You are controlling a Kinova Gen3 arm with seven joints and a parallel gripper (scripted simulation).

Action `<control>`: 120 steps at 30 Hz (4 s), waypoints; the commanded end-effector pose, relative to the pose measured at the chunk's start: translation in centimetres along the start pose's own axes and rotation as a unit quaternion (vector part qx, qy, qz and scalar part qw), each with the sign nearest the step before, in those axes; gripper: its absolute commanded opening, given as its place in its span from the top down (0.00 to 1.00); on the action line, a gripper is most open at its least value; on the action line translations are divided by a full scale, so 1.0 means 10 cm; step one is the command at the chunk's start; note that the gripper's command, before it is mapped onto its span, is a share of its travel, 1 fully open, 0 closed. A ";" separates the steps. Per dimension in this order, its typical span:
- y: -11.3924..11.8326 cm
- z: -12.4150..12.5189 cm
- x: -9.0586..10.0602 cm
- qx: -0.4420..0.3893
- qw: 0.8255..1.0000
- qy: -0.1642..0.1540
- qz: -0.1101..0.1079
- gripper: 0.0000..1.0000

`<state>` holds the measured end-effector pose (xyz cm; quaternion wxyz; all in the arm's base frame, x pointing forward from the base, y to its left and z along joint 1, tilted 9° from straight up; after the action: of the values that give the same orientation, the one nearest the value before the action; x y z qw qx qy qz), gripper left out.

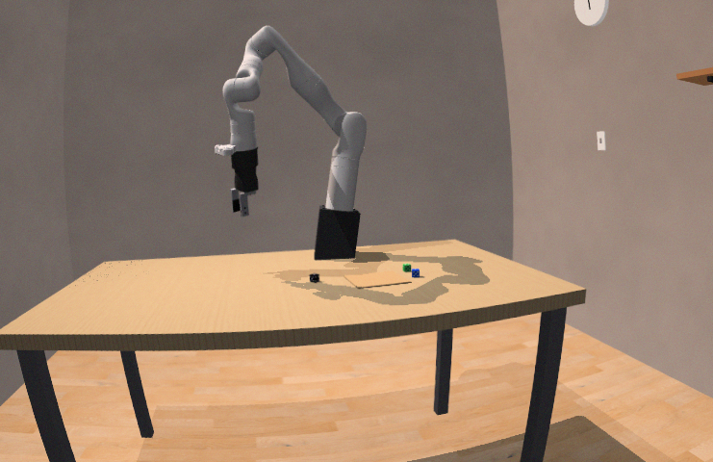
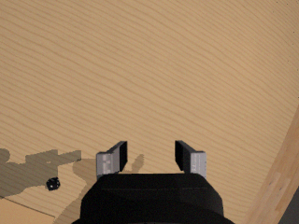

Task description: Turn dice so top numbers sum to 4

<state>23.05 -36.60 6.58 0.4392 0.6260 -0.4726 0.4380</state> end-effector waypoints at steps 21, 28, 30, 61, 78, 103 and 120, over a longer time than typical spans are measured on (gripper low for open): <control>-0.96 -1.71 -0.33 0.517 0.849 0.085 0.062 0.00; -0.97 -1.73 -0.33 0.521 0.847 0.086 0.063 0.00; -0.97 -1.73 -0.33 0.521 0.847 0.086 0.063 0.00; -1.07 -1.69 -0.84 0.521 0.847 0.086 0.063 0.00; -1.16 -1.64 -1.32 0.521 0.847 0.086 0.063 0.00; -1.18 -1.63 -1.42 0.521 0.847 0.086 0.063 0.00; -1.18 -1.63 -1.42 0.521 0.847 0.086 0.063 0.00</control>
<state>29.99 -15.91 -4.99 0.0592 0.6918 -0.1739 0.6983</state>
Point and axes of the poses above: the point where the finger pads meet when closed, its own x axis back along the fingers, its own y axis across the jaws, z = x × y, the point moved 7 cm from there along x, back along the fingers, and after that the axes turned 13 degrees about -x, right-handed, at the moved point
